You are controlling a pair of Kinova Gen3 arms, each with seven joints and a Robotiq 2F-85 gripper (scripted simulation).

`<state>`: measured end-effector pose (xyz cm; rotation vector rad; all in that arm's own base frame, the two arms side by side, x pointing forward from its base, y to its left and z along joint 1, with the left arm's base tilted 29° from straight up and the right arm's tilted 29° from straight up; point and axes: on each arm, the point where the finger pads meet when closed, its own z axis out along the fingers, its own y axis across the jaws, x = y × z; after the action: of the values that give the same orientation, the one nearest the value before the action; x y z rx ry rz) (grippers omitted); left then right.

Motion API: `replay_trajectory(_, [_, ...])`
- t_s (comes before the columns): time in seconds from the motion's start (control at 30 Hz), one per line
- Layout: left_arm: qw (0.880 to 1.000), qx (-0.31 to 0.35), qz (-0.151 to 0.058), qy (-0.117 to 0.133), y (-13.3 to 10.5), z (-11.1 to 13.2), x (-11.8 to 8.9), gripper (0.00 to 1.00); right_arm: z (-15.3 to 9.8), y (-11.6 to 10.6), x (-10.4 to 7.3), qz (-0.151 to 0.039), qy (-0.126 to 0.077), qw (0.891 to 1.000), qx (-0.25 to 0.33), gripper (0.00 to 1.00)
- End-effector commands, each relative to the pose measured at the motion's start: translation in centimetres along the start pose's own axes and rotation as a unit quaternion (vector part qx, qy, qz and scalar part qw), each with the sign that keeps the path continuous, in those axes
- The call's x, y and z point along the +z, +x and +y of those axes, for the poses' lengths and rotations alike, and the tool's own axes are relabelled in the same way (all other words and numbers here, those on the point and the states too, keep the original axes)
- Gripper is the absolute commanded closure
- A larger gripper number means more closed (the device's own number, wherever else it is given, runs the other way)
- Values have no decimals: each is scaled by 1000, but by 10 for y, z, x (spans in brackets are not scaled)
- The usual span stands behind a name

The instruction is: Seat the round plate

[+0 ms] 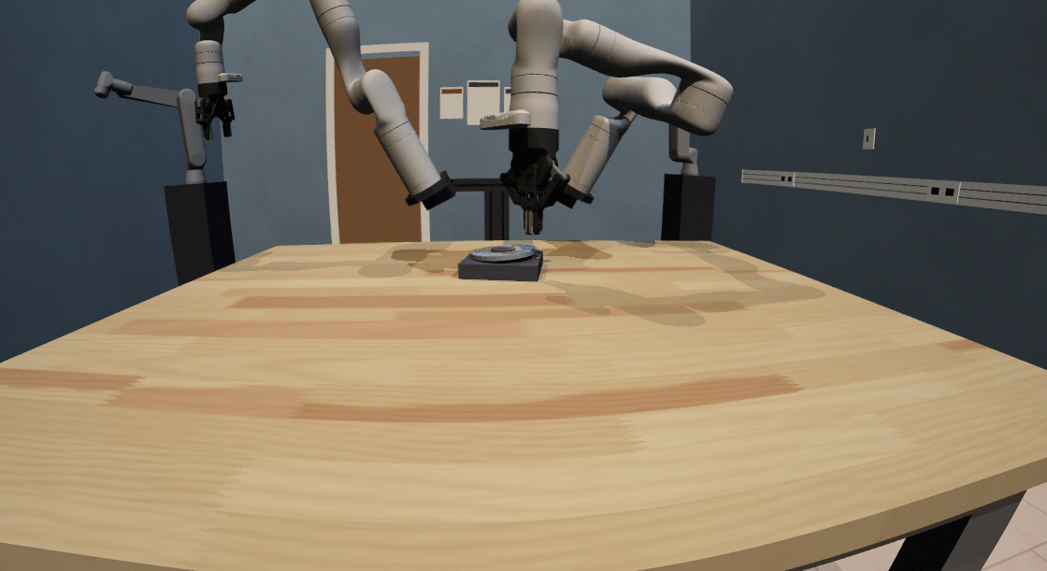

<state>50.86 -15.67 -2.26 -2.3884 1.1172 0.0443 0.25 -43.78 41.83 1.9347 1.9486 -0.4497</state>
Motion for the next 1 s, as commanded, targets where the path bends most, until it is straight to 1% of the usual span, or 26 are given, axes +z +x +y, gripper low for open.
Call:
replay_trajectory(0.0, [1000,0,1,1,1,0,-1,903,0,0,0,-1,0,1000,0,2])
replay_trajectory(0.97, [1000,0,1,0,1,0,4,903,0,0,0,-1,0,1000,0,2])
